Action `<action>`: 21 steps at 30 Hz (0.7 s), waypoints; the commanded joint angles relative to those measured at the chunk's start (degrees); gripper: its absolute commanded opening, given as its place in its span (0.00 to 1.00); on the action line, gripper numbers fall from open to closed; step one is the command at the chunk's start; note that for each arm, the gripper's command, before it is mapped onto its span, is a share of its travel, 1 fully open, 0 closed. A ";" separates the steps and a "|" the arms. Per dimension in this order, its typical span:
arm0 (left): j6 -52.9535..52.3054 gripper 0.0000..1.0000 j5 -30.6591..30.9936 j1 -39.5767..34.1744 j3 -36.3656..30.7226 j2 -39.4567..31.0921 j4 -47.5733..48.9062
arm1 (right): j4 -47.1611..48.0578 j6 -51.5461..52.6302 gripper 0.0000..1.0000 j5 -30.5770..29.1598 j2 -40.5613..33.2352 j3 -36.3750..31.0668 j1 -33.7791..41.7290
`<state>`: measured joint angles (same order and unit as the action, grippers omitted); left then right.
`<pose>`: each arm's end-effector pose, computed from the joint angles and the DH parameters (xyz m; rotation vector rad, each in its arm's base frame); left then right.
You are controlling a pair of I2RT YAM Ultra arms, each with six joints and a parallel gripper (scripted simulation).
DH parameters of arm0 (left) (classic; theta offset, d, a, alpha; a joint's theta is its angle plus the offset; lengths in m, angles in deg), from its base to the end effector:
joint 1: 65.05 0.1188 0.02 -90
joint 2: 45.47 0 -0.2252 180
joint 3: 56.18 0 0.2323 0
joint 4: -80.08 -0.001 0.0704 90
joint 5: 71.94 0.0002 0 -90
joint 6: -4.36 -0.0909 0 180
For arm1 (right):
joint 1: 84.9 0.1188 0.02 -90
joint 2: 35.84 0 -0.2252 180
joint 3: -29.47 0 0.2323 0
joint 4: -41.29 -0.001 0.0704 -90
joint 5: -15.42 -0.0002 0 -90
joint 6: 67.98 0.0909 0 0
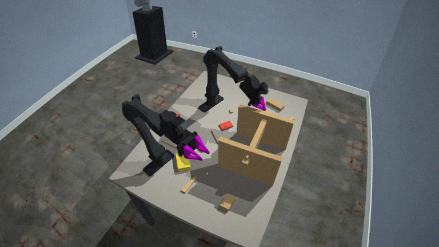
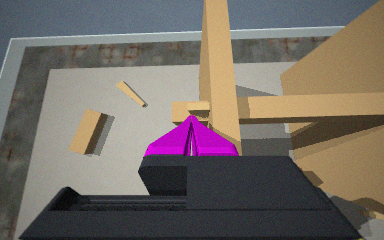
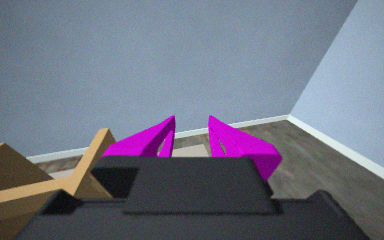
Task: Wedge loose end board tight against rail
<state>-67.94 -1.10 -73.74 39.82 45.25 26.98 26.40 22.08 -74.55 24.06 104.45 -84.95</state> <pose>0.3595 -0.0237 0.2494 -0.3368 2.3290 0.1791 0.2927 0.0008 0.3744 0.0011 1.5675 0.0005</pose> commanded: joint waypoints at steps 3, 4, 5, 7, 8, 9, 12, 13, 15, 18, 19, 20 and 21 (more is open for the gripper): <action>-0.43 0.00 -0.30 -0.03 1.82 1.59 -1.54 | -0.56 -0.26 0.41 -0.39 0.05 2.18 0.66; -0.39 0.00 0.45 0.00 -1.07 1.21 -2.14 | -0.56 -0.26 0.41 -0.39 0.05 2.18 0.66; -0.38 0.00 0.60 0.00 -2.03 1.29 -1.68 | -0.56 -0.26 0.41 -0.39 0.05 2.18 0.66; -0.47 0.00 0.95 0.39 -4.65 1.89 2.09 | -0.56 -0.26 0.41 -0.39 0.05 2.18 0.66; -0.41 0.00 -0.23 0.04 -0.84 0.79 0.10 | -0.56 -0.26 0.41 -0.39 0.05 2.18 0.66; -0.39 0.00 -0.25 0.01 -0.08 -0.56 0.03 | -0.56 -0.26 0.41 -0.39 0.05 2.18 0.66; -0.38 0.00 -0.26 0.01 0.38 -1.46 -0.58 | -0.56 -0.26 0.41 -0.39 0.05 2.18 0.66; -0.39 0.00 -0.26 0.01 0.56 -1.38 -0.99 | -0.56 -0.26 0.41 -0.39 0.05 2.18 0.66; -0.39 0.00 -0.26 0.01 0.97 -1.42 -1.21 | -0.56 -0.26 0.41 -0.39 0.05 2.18 0.66; -0.40 0.00 -0.25 0.01 1.15 -1.20 -1.36 | -0.56 -0.26 0.41 -0.39 0.05 2.18 0.66; -0.23 0.00 -0.24 -0.01 1.32 -0.34 -1.51 | -0.56 -0.26 0.41 -0.39 0.05 2.18 0.66; -0.41 0.00 -0.25 0.00 1.57 -0.94 -1.63 | -0.56 -0.26 0.41 -0.39 0.05 2.18 0.66; -0.41 0.00 -0.24 0.00 1.71 -0.81 -1.78 | -0.56 -0.26 0.41 -0.39 0.05 2.18 0.66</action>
<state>-67.97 -0.77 -73.74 39.58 45.62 26.35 26.40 22.08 -74.55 24.06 104.45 -84.95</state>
